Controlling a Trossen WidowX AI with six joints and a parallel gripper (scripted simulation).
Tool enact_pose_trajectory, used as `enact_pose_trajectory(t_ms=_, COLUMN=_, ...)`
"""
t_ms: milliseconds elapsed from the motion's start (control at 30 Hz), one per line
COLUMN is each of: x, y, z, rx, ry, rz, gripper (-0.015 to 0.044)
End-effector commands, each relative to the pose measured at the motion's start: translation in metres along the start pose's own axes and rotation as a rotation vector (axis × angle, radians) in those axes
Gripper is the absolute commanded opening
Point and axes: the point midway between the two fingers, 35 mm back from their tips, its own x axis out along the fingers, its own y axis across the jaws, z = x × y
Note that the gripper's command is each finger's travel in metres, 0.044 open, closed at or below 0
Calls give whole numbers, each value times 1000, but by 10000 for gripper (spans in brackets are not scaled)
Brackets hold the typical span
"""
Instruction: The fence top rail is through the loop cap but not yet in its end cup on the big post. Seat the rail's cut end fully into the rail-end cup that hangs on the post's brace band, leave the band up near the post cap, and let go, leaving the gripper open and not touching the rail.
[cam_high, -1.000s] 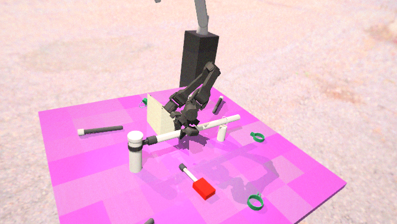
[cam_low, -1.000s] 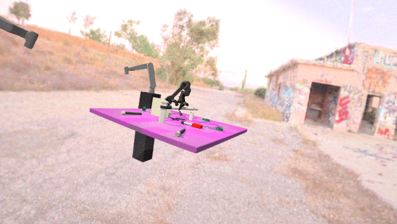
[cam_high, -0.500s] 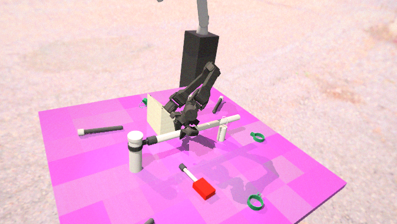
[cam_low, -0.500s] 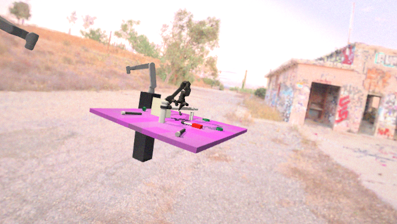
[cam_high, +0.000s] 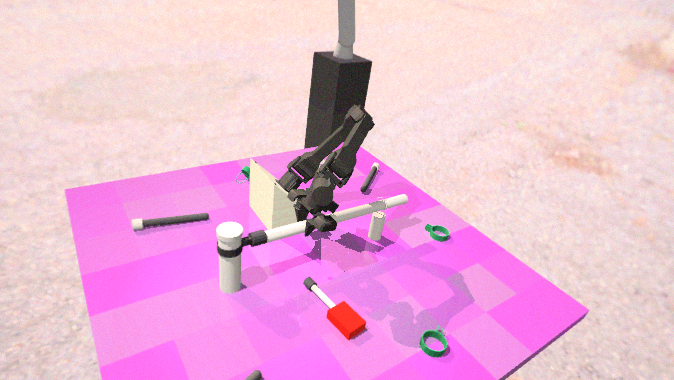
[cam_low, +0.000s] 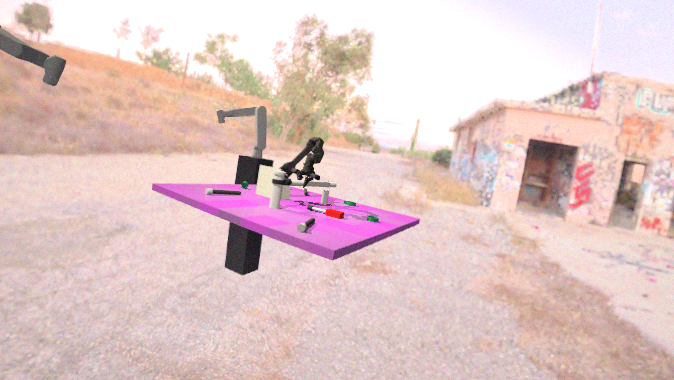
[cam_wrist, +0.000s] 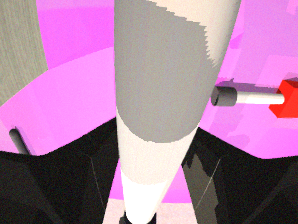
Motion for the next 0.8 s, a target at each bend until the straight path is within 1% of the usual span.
enact_pose_trajectory(t_ms=0, x=-8, y=-3, z=-12, rx=3, ry=31, rz=-11, gripper=0)
enact_pose_trajectory(t_ms=767, x=-10, y=-9, z=-13, rx=3, ry=31, rz=-11, gripper=0)
